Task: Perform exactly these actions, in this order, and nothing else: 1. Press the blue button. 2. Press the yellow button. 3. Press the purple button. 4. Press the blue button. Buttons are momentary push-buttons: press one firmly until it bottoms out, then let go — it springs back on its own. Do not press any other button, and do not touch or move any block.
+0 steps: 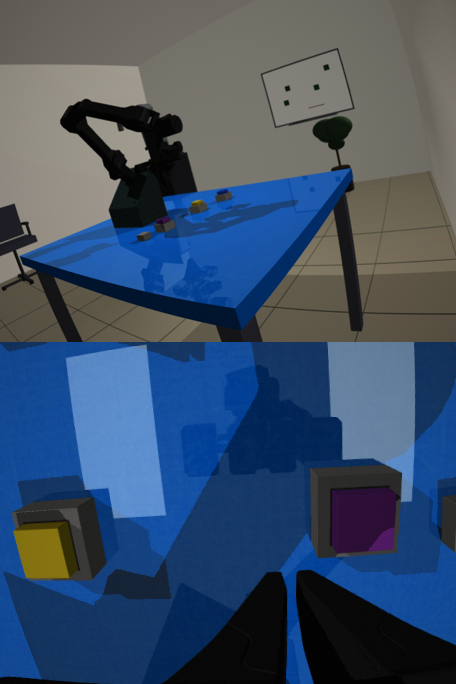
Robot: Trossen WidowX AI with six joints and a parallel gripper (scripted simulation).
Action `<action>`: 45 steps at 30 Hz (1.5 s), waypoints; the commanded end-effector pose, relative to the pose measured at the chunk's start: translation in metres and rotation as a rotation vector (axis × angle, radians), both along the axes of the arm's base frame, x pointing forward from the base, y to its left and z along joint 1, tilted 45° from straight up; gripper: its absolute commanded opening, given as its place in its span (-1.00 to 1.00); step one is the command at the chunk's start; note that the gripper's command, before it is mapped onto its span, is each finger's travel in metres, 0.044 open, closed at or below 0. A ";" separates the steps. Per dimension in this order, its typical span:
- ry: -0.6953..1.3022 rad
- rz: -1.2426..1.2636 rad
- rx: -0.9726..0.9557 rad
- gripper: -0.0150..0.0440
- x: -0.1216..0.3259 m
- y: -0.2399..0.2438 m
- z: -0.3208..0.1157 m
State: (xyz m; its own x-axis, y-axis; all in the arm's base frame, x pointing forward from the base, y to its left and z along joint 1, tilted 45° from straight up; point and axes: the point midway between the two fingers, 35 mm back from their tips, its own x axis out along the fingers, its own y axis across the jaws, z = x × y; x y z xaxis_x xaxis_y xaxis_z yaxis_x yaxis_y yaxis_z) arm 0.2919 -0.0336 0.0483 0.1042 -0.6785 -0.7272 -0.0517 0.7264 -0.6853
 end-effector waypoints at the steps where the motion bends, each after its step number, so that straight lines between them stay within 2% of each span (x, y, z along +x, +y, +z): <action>1: 0.009 0.000 -0.027 -0.42 -0.010 -0.036 0.032; 7: 0.009 0.000 -0.028 -0.42 -0.011 -0.039 0.032; 13: 0.009 0.000 -0.031 -0.42 -0.005 -0.081 -0.010; 45: 0.009 0.000 -0.033 -0.42 -0.002 -0.106 -0.034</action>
